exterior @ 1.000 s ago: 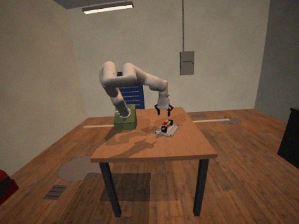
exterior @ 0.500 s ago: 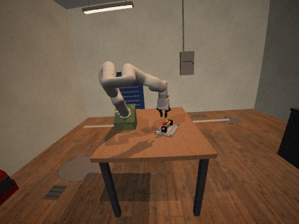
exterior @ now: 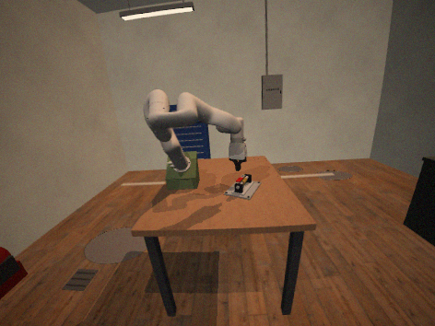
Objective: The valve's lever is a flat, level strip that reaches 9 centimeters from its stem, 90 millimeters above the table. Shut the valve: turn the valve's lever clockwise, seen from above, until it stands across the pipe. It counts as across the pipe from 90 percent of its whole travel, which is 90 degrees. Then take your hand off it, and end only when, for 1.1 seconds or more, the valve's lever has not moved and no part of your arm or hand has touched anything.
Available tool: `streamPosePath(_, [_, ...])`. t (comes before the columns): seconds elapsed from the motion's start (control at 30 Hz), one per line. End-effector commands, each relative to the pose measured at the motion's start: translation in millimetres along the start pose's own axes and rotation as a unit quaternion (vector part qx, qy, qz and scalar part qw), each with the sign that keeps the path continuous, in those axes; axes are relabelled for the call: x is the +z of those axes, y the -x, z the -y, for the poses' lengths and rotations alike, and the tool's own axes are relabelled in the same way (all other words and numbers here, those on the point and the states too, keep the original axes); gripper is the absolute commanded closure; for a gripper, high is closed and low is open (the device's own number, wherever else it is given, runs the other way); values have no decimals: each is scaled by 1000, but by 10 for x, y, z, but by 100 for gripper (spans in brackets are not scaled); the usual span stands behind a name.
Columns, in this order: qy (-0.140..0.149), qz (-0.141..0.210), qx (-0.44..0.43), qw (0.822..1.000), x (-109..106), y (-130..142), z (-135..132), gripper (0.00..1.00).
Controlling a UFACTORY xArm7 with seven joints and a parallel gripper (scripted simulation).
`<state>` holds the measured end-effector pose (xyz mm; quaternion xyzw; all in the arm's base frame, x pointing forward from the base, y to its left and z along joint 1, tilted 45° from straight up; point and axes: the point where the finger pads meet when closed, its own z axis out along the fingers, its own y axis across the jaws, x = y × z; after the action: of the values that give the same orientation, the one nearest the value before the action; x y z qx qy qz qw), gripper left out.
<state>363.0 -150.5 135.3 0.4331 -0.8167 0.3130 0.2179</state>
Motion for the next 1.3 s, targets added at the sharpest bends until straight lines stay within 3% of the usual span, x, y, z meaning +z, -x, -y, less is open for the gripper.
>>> streamPosePath(0.0, [-2,1,0,1000,-15,9,9,100])
streamPosePath(0.63, [-2,1,0,1000,-15,9,9,100])
streamPosePath(0.67, [-2,1,0,1000,-15,9,9,32])
streamPosePath(1.27, [-2,1,0,1000,-15,9,9,32])
